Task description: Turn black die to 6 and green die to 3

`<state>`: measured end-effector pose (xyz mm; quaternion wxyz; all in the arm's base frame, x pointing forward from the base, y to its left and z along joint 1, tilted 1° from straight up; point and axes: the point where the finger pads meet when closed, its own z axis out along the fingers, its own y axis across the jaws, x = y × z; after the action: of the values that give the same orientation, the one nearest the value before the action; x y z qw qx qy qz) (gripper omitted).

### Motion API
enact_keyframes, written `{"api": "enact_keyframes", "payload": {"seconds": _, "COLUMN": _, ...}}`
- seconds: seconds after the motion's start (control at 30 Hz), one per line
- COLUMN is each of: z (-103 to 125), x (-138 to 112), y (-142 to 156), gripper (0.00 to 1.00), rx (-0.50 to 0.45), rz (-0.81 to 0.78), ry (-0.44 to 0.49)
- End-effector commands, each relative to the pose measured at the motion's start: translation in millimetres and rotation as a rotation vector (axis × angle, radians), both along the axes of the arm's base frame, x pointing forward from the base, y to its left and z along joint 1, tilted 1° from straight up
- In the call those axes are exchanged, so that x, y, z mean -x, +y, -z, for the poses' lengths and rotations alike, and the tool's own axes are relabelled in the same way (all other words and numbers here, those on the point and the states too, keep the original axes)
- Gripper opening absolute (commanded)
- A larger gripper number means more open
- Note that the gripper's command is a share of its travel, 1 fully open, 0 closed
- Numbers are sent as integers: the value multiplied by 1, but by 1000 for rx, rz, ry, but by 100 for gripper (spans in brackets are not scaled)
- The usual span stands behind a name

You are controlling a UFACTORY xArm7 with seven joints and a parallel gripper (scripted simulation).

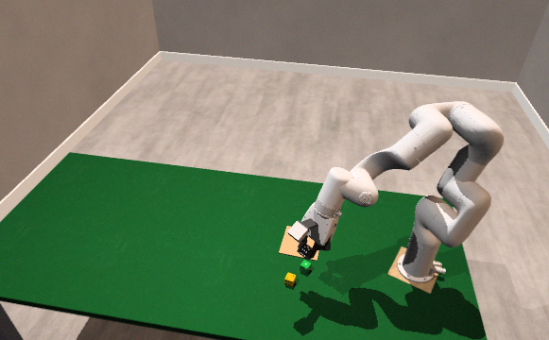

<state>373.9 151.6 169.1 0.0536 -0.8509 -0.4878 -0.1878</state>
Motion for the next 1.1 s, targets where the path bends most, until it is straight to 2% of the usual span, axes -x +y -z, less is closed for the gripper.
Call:
{"api": "enact_keyframes", "payload": {"seconds": 0.0, "z": -19, "x": -11, "y": -5, "gripper": 27, "rx": -123, "rz": -35, "ry": -93}}
{"api": "enact_keyframes", "payload": {"seconds": 0.3, "z": -36, "x": -22, "y": -19, "gripper": 27, "rx": -290, "rz": -46, "ry": -239}}
{"api": "enact_keyframes", "payload": {"seconds": 0.4, "z": -37, "x": -23, "y": -23, "gripper": 27, "rx": -341, "rz": -44, "ry": -278}}
{"api": "enact_keyframes", "payload": {"seconds": 0.5, "z": -37, "x": -23, "y": -23, "gripper": 27, "rx": -346, "rz": -44, "ry": -281}}
{"api": "enact_keyframes", "payload": {"seconds": 0.57, "z": -33, "x": -22, "y": -27, "gripper": 27, "rx": -416, "rz": -35, "ry": -328}}
{"api": "enact_keyframes", "payload": {"seconds": 0.67, "z": -30, "x": -21, "y": -28, "gripper": 27, "rx": -441, "rz": -31, "ry": -341}}
{"api": "enact_keyframes", "payload": {"seconds": 0.87, "z": -3, "x": -8, "y": -25, "gripper": 27, "rx": -546, "rz": -5, "ry": -375}}
{"api": "enact_keyframes", "payload": {"seconds": 1.0, "z": 37, "x": 22, "y": -8, "gripper": 27, "rx": -618, "rz": 14, "ry": -348}}
{"api": "enact_keyframes", "payload": {"seconds": 1.07, "z": 37, "x": 22, "y": -8, "gripper": 27, "rx": -618, "rz": 14, "ry": -348}}
